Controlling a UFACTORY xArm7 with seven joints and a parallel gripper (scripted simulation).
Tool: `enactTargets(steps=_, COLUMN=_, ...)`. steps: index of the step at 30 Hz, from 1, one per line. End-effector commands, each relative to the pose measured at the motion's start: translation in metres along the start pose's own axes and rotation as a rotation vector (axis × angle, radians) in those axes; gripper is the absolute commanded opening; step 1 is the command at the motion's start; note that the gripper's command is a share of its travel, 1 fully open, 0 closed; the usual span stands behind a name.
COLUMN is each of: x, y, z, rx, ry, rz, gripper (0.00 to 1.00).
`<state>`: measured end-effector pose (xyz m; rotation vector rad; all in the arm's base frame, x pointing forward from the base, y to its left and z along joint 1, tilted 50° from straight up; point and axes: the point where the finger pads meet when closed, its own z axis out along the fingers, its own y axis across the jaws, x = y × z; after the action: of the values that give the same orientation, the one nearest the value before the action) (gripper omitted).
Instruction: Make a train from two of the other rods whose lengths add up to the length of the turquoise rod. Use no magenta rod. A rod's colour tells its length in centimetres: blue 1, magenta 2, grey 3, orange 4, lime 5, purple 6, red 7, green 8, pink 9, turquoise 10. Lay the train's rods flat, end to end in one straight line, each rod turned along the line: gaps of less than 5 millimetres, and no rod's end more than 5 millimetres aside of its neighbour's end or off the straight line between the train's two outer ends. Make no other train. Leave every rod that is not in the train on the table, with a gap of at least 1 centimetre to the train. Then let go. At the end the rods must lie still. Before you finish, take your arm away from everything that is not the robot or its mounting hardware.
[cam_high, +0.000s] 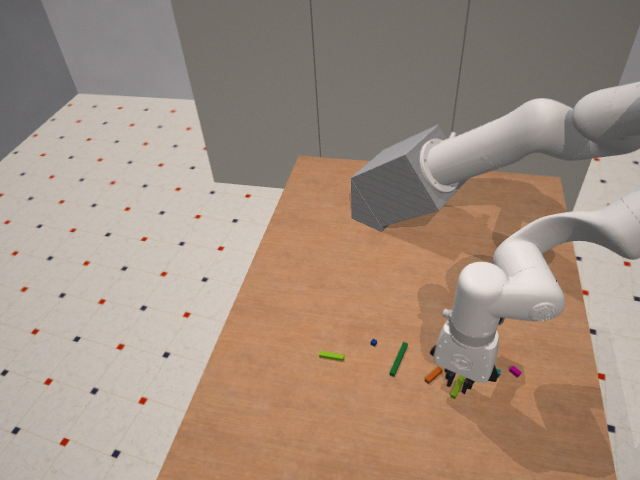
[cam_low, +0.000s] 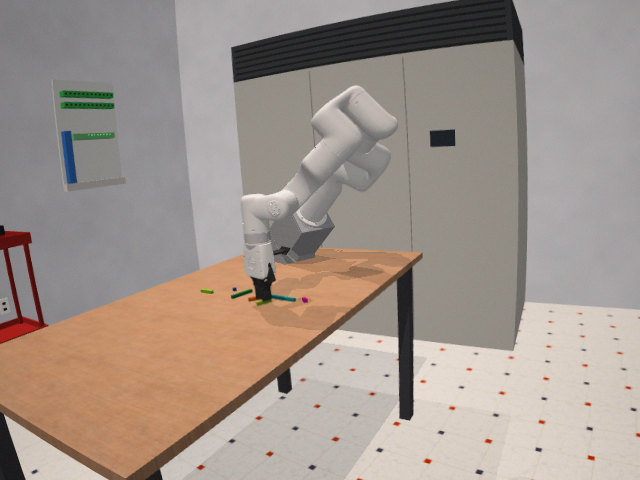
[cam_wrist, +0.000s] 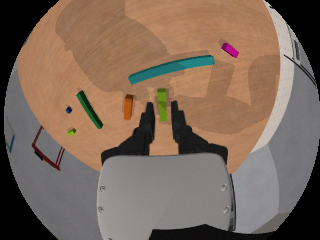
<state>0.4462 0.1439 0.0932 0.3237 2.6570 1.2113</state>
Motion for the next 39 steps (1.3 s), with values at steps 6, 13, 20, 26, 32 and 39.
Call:
enactTargets(steps=6, x=-0.001, y=0.000, z=0.005, rx=0.000, ry=-0.004, rz=0.001, gripper=0.24)
enactTargets(steps=13, x=-0.001, y=0.000, z=0.009, rx=0.000, ry=-0.004, rz=0.001, gripper=0.24)
enactTargets(steps=20, x=-0.001, y=0.000, z=0.011, rx=0.000, ry=-0.004, rz=0.001, gripper=0.24)
enactTargets(steps=26, x=-0.001, y=0.000, z=0.012, rx=0.000, ry=-0.004, rz=0.001, gripper=0.24)
enactTargets(steps=32, x=-0.001, y=0.000, z=0.012, rx=0.000, ry=-0.004, rz=0.001, gripper=0.24)
enactTargets(steps=39, x=-0.001, y=0.000, z=0.012, rx=0.000, ry=-0.004, rz=0.001, gripper=0.24)
